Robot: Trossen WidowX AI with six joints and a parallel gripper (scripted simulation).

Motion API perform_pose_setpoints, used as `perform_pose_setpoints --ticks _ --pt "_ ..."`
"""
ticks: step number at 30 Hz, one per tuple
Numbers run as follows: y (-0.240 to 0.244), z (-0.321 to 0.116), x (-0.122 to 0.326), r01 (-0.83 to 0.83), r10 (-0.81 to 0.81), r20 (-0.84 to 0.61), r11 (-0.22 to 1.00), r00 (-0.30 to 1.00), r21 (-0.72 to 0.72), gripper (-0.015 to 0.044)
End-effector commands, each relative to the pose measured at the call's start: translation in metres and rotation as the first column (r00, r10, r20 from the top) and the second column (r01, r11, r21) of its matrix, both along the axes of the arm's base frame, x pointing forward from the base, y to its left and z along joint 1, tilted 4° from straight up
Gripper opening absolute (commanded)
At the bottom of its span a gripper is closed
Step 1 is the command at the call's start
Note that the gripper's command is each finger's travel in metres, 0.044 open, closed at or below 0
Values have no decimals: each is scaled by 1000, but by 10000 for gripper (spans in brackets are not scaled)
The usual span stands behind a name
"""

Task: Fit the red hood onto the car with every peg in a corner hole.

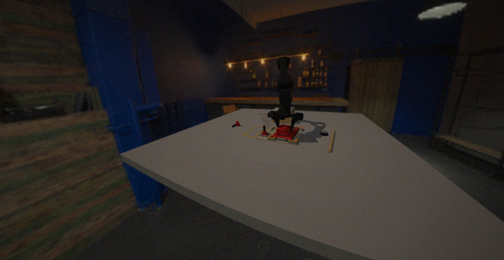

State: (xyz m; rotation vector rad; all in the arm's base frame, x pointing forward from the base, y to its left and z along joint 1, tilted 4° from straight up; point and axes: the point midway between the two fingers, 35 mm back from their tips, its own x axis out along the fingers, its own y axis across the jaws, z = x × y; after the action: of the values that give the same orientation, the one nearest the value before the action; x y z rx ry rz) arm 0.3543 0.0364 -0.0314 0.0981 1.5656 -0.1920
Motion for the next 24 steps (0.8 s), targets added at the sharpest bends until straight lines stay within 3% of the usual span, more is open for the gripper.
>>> perform_pose_setpoints --ticks 1,20,24 --pt "0 -2 0 -3 3 0 1000 1000 1 0" --pt "0 -6 0 1 -1 0 1000 1000 0 0" --pt "0 -6 0 1 -1 0 1000 1000 1 105"
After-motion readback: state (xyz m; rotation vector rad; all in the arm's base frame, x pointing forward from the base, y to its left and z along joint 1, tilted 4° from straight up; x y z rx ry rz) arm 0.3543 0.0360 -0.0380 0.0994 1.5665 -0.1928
